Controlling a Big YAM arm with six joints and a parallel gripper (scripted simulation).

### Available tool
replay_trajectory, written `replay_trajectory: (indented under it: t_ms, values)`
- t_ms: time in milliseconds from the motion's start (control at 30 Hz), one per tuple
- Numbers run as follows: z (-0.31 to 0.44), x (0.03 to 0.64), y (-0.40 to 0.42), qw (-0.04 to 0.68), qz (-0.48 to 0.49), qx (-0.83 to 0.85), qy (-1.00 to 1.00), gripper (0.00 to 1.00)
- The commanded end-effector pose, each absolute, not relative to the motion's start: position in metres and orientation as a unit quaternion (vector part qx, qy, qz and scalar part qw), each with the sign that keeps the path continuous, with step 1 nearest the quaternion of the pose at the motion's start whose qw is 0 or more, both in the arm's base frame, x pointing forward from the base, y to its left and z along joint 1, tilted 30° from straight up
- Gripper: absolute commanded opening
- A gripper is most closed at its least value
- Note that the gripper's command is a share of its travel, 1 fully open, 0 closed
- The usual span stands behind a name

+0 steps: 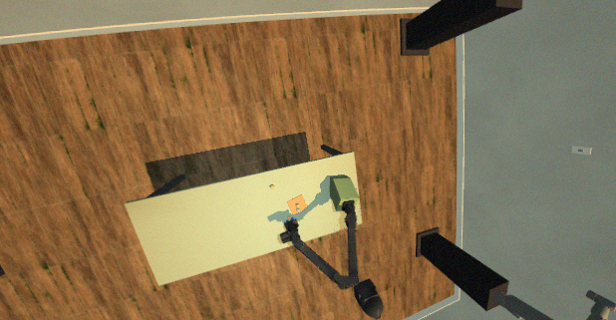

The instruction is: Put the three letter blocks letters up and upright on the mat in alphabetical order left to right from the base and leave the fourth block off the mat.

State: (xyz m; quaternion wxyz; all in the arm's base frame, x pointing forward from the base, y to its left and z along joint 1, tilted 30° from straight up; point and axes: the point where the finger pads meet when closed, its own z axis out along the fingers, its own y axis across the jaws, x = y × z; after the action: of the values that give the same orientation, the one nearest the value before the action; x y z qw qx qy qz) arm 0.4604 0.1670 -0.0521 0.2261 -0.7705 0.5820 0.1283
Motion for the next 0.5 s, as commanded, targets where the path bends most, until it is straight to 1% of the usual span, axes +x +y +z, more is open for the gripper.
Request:
replay_trajectory:
  t_ms: [0, 100, 467]
  values:
    - [-0.0359, 0.4783, 0.1753, 0.245, 0.112, -0.771, 0.577, 0.41]
    - [-0.0452, 0.4729, 0.1761, 0.237, 0.120, -0.771, 0.579, 0.41]
    - [-0.0428, 0.4754, 0.1755, 0.240, 0.117, -0.770, 0.579, 0.41]
